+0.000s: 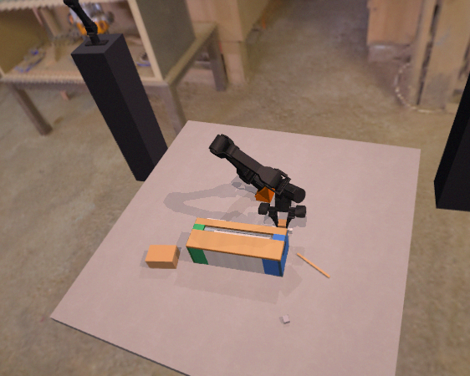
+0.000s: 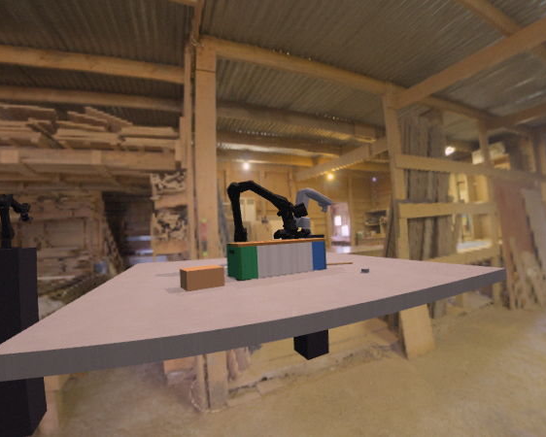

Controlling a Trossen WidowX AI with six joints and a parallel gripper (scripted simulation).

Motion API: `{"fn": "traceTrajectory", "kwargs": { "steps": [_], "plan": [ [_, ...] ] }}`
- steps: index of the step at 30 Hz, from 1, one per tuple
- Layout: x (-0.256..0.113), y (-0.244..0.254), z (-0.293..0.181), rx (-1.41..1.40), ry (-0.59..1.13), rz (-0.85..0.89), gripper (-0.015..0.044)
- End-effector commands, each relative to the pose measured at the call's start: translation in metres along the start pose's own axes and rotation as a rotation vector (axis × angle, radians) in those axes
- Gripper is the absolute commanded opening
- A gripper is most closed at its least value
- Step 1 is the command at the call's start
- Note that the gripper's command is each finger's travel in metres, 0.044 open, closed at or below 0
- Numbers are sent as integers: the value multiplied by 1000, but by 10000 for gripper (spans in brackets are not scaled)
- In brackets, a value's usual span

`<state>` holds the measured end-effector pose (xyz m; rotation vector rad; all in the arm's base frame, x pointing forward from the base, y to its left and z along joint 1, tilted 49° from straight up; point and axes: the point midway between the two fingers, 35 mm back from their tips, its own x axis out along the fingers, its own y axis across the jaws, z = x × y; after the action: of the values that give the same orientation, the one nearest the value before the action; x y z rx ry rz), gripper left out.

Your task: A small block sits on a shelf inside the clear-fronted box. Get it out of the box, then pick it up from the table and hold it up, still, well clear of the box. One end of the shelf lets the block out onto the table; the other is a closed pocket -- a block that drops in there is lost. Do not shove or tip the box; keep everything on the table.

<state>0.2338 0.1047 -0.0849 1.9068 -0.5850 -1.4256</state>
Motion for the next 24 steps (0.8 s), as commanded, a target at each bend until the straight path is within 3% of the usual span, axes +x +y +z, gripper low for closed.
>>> {"fn": "traceTrajectory", "kwargs": {
  "steps": [1, 13, 24],
  "plan": [
    [-22, 3, -15, -67, 19, -47, 0],
    [-81, 25, -43, -321, 86, -165, 0],
    [-84, 26, -44, -336, 91, -171, 0]
  ]
}}
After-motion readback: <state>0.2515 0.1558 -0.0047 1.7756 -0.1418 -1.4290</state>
